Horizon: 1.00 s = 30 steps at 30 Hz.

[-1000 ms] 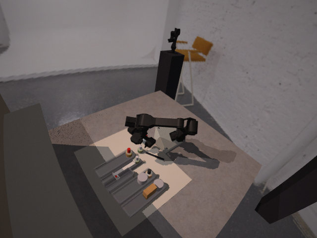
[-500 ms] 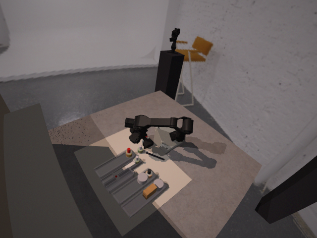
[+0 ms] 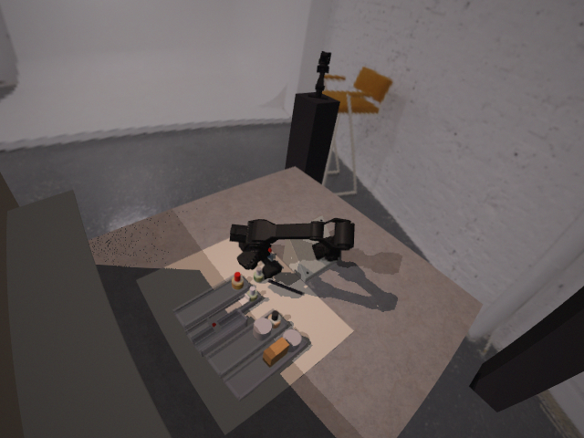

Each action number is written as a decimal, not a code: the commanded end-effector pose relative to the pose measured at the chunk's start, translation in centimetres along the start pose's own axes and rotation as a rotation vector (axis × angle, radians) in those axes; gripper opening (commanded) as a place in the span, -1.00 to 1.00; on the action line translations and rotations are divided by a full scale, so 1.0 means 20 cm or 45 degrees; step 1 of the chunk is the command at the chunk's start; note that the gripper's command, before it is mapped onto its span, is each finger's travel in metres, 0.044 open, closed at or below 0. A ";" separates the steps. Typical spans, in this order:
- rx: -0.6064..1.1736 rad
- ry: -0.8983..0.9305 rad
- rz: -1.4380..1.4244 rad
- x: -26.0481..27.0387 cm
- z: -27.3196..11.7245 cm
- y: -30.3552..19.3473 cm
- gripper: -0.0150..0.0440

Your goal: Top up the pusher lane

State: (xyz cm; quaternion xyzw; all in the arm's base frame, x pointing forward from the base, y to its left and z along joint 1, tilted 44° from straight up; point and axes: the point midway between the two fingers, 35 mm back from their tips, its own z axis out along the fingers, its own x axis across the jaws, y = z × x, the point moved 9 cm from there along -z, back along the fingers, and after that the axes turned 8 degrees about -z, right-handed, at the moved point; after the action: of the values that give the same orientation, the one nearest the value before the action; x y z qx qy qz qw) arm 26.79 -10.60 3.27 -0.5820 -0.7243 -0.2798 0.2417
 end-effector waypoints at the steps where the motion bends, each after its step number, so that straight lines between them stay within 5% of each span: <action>1: 0.002 0.009 0.010 0.00 0.04 0.00 1.00; 15: 0.001 0.011 0.009 0.01 0.14 0.00 1.00; 25: 0.001 0.011 0.009 0.01 0.14 0.00 0.11; 30: 0.001 0.011 0.009 0.01 0.14 0.00 0.00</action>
State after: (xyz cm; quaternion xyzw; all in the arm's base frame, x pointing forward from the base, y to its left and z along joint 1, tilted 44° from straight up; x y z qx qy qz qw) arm 26.59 -8.63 1.33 -0.5813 -0.7236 -0.2800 0.2451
